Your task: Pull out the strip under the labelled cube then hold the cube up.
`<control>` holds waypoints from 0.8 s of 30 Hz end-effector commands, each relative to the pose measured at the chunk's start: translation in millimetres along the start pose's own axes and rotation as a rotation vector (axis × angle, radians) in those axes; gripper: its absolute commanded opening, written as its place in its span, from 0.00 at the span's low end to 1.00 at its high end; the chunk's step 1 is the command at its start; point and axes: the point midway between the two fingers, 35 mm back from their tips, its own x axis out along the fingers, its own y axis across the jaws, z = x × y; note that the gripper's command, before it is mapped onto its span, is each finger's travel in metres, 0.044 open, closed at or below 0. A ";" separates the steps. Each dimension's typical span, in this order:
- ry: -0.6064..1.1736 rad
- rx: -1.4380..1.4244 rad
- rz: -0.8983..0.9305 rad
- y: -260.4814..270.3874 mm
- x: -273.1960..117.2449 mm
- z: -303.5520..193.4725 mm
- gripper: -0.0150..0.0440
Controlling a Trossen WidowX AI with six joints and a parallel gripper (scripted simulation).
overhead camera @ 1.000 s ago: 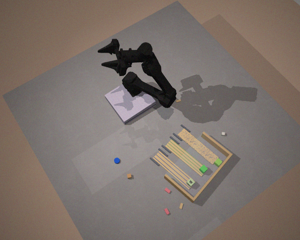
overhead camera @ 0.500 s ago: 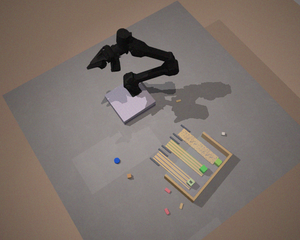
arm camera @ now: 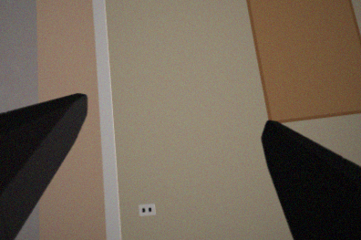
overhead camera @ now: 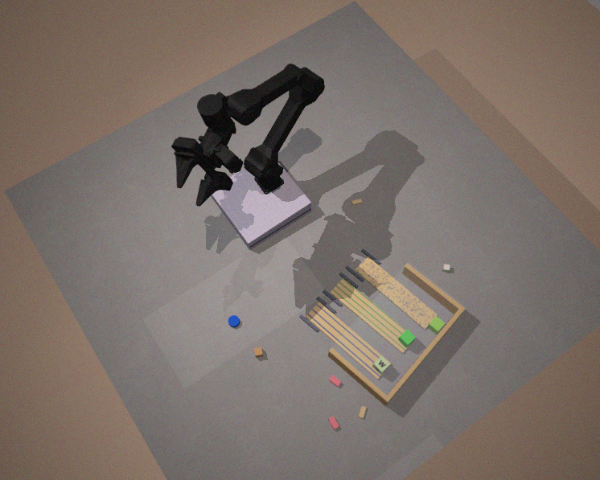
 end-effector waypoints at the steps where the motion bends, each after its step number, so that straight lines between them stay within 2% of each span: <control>1: -0.123 0.229 0.151 38.9 28.3 35.0 0.93; 7: -0.222 0.457 0.376 95.6 45.3 90.2 0.93; 12: -0.259 0.602 0.581 147.8 39.8 140.5 0.93; 17: -0.257 0.703 0.786 201.7 15.1 188.1 0.93; 24: -0.208 0.769 1.028 269.0 -41.5 235.4 0.93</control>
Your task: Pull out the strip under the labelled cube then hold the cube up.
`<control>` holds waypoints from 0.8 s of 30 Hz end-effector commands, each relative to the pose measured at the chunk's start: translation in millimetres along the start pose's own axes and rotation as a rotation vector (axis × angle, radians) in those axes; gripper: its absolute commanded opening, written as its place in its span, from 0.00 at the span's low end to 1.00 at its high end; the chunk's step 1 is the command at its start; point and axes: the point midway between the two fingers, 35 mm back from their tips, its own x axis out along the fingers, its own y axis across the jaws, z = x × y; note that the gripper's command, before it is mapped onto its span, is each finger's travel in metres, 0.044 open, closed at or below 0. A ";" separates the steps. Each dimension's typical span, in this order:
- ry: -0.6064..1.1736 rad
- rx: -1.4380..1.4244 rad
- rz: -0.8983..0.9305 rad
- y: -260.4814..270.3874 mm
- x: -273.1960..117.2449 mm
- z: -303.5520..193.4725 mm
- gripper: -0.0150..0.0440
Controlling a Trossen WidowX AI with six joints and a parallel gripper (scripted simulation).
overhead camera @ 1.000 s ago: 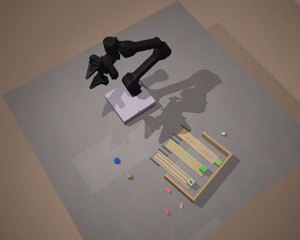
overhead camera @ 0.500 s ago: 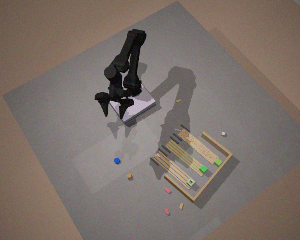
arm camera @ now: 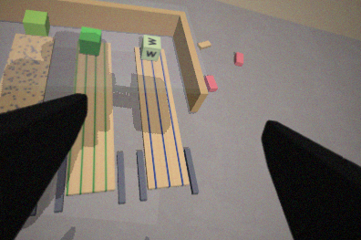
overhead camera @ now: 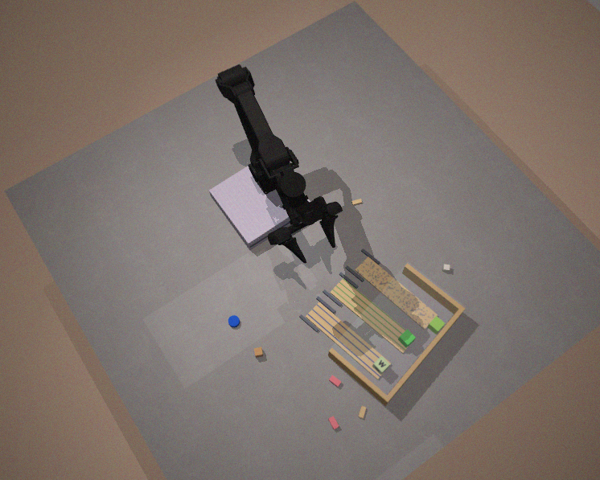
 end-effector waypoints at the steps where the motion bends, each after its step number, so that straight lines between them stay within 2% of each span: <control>1: 0.059 0.073 0.115 59.6 14.4 -13.4 0.93; 9: 0.067 0.080 0.128 66.9 15.4 -15.4 0.93; 12: 0.126 0.057 0.119 61.9 24.7 -12.9 0.80; 24: 0.603 -0.066 0.128 15.7 106.3 -23.9 0.26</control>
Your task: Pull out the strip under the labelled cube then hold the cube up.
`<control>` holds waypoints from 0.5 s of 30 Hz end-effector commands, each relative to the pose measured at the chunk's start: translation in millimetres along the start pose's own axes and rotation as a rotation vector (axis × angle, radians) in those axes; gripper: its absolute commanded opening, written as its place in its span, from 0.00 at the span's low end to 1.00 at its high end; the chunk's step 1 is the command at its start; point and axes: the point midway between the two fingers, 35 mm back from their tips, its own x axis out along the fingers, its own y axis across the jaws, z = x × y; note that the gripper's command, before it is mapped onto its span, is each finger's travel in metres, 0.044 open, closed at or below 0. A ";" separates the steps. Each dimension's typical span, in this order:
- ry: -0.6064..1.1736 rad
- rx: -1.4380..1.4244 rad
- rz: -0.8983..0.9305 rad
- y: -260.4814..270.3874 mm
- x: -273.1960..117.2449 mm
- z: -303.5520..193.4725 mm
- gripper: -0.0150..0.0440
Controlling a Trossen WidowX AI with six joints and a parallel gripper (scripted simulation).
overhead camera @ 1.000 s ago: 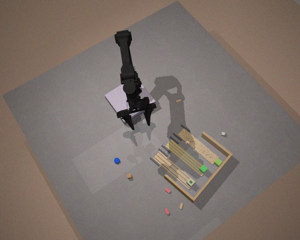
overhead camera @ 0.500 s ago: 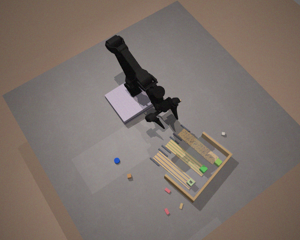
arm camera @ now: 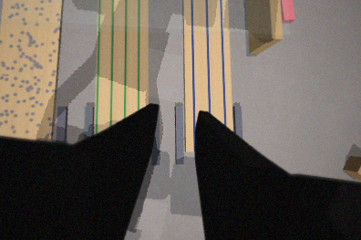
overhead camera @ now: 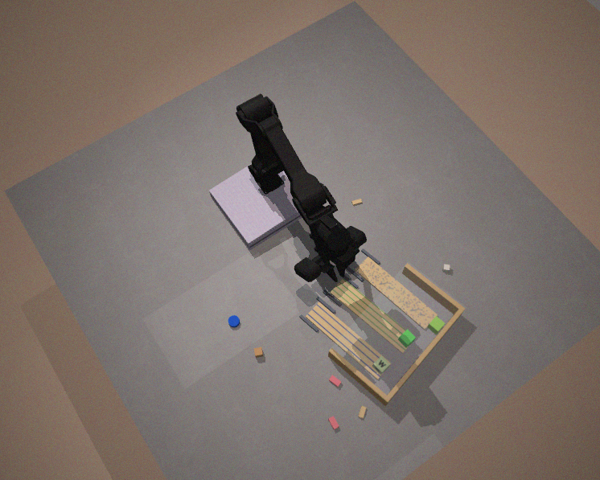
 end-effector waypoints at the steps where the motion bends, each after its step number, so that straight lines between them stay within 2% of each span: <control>1: 0.162 -0.020 0.026 -19.9 29.9 -0.2 0.25; 10: 0.497 -0.101 0.110 -58.2 81.5 -19.3 0.25; 15: 0.546 -0.116 0.129 -63.1 87.9 -24.3 0.25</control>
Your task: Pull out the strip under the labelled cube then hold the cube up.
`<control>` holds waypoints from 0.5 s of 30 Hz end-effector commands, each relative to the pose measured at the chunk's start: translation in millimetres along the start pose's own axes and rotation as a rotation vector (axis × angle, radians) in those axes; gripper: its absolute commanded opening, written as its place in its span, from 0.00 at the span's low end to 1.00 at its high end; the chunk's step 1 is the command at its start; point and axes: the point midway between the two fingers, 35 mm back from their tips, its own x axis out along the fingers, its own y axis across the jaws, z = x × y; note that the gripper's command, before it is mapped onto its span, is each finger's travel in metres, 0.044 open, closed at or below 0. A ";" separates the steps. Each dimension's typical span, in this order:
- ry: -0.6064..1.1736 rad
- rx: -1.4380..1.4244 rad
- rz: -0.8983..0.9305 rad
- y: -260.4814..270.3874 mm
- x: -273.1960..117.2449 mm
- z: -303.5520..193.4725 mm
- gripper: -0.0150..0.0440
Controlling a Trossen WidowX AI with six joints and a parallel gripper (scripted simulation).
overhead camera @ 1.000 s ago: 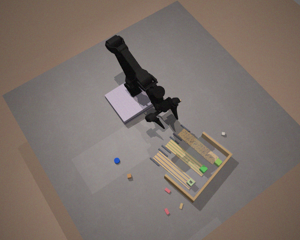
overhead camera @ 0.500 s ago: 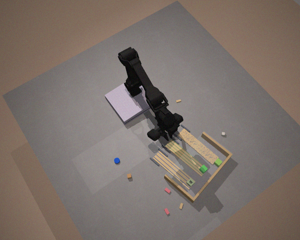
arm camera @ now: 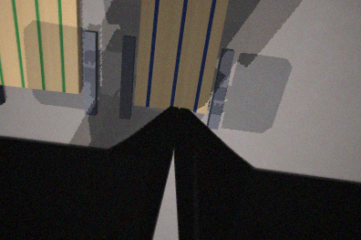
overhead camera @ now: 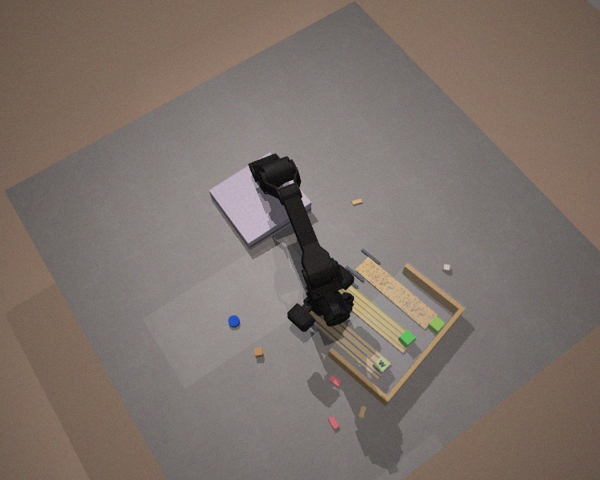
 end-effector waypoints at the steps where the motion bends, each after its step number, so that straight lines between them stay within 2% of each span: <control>1: 0.028 -0.019 0.008 -1.4 1.2 0.1 0.25; 15: 0.028 -0.019 0.008 0.5 19.9 0.6 0.25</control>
